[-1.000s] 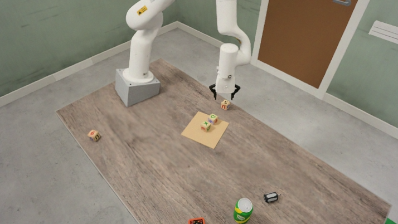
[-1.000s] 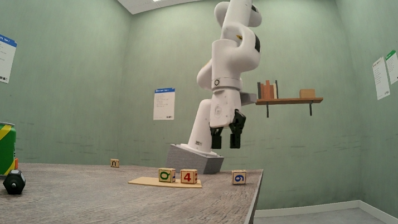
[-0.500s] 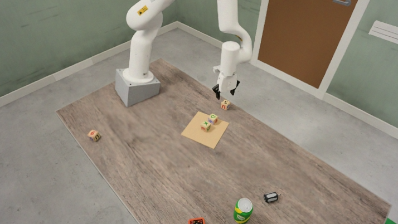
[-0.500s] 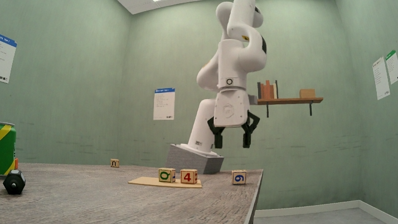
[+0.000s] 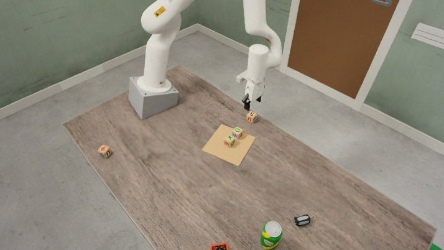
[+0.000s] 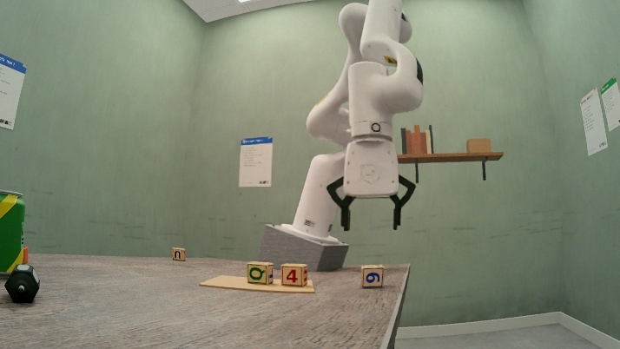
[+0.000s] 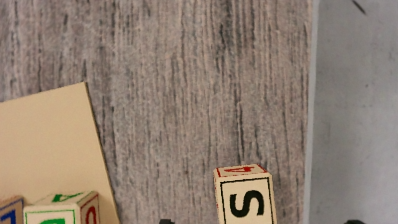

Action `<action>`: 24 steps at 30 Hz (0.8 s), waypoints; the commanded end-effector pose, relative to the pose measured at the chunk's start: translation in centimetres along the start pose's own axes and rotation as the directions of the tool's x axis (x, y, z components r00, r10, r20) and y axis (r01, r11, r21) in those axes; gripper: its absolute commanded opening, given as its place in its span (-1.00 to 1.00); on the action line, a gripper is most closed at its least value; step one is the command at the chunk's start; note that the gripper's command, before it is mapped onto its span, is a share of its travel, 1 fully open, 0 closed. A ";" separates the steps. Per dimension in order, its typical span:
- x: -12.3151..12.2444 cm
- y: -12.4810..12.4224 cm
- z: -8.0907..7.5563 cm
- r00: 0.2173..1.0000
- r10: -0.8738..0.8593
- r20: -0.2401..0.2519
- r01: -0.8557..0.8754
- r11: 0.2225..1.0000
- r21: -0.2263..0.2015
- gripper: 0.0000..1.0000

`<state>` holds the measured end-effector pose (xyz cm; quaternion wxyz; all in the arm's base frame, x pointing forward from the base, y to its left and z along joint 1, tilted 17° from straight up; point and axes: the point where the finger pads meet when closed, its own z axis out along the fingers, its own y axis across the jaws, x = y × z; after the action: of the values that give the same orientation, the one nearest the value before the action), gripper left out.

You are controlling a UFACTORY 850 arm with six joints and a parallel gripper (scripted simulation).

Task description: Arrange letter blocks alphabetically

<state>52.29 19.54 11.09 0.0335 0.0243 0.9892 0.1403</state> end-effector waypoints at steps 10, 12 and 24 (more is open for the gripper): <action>0.0 0.5 -0.1 0.994 -0.109 0.011 0.109 0.994 -0.014 0.68; 0.0 0.5 -0.1 0.994 -0.109 0.011 0.109 0.994 -0.014 0.68; 0.0 0.5 -0.1 0.994 -0.109 0.011 0.109 0.994 -0.014 0.68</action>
<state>52.17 20.00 11.24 0.0453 -0.0290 0.9879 0.1451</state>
